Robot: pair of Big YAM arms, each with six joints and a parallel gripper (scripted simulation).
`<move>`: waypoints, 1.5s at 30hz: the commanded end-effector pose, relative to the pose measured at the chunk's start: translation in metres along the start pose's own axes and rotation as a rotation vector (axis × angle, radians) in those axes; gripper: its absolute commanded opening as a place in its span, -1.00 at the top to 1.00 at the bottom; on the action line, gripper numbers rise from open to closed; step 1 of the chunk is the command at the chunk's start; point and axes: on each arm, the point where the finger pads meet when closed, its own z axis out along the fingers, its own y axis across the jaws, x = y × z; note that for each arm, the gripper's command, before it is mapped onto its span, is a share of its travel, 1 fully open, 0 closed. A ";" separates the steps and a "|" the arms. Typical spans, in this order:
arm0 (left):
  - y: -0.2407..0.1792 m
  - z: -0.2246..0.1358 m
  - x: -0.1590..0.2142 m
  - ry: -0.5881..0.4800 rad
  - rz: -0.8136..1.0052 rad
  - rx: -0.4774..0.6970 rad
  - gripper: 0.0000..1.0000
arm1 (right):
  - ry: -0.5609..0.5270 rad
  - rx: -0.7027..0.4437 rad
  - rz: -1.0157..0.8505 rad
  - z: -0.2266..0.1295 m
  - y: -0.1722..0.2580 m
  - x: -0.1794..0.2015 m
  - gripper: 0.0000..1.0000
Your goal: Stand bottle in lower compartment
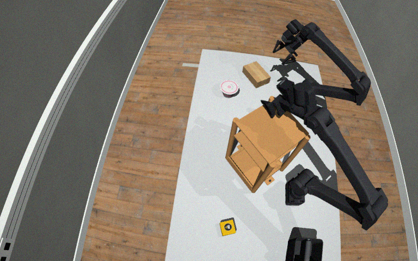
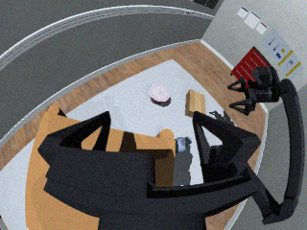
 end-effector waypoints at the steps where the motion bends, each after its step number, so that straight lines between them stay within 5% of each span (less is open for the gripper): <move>1: -0.044 -0.050 0.043 0.034 0.231 0.126 -1.00 | 0.012 0.018 0.033 0.005 0.026 -0.019 -1.00; 17: -0.076 -0.112 0.126 0.078 0.490 0.384 -1.00 | 0.050 -0.018 0.000 0.019 0.079 -0.036 -1.00; 26: -0.078 -0.113 0.129 0.092 0.475 0.394 -1.00 | 0.081 -0.037 -0.034 0.039 0.101 -0.044 -1.00; 45: -0.081 -0.117 0.116 0.061 0.475 0.395 -1.00 | 0.119 -0.112 -0.223 0.140 0.109 -0.037 -1.00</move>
